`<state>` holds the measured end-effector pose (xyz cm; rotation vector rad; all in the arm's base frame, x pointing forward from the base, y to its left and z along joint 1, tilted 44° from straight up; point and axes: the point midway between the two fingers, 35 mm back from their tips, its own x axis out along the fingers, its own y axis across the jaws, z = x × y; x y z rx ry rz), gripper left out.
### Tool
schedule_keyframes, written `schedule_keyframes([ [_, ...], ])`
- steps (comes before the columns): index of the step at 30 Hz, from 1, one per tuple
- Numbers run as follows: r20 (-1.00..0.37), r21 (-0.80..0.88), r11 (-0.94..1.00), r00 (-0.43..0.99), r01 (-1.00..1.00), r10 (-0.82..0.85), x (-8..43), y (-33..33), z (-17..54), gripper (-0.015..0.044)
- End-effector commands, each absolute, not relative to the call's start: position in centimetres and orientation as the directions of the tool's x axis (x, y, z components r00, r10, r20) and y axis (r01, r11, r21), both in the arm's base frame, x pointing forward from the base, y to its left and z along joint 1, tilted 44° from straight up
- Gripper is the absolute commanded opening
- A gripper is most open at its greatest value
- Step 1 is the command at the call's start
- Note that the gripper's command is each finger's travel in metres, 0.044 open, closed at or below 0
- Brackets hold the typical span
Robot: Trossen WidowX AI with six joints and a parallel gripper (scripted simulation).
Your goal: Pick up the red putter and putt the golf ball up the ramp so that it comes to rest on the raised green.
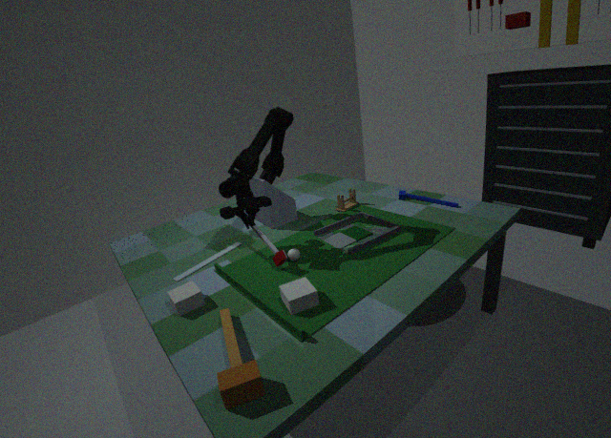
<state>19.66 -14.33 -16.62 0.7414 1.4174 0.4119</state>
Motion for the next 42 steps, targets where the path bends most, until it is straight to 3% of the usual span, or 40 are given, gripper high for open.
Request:
schedule_keyframes([
  [1,-0.729,0.684,0.708,0.142,0.175,0.67,19.7,-13.7,-17.1,0.0],
  [36,-0.727,0.686,0.705,0.139,0.182,0.672,19.0,-15.5,-19.0,0.0],
  [42,-0.732,0.681,0.709,0.14,0.183,0.667,21.0,-11.7,-14.5,0.0],
])
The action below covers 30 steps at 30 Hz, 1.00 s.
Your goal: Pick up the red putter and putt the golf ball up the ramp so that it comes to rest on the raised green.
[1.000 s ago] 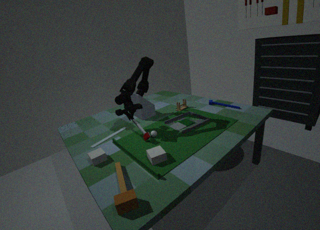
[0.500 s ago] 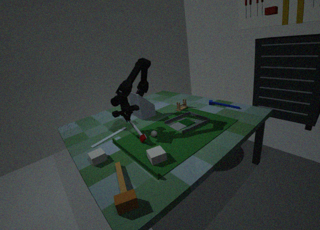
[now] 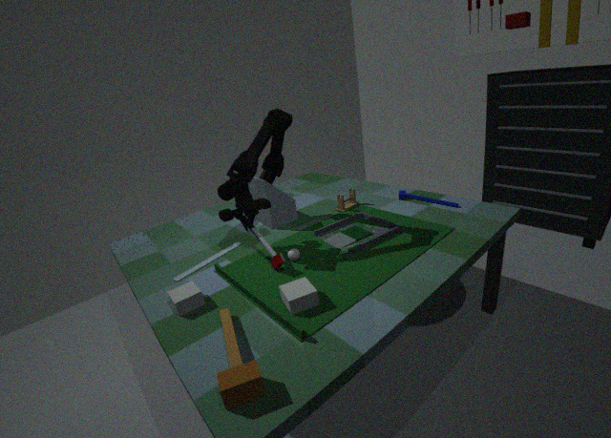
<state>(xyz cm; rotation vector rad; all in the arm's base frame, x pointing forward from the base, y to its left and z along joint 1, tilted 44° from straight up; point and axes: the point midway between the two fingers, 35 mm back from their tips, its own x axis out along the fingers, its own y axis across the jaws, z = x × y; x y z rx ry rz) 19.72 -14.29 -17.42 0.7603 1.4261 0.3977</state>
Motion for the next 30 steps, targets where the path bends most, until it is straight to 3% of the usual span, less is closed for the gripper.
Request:
schedule_keyframes([
  [1,-0.731,0.682,0.709,0.141,0.182,0.667,21.3,-10.7,-13.6,0.0],
  [7,-0.723,0.69,0.702,0.142,0.175,0.676,21.6,-5.9,-9.7,0.0],
  [30,-0.723,0.69,0.7,0.141,0.185,0.676,20.8,-9.5,-5.9,0.0],
])
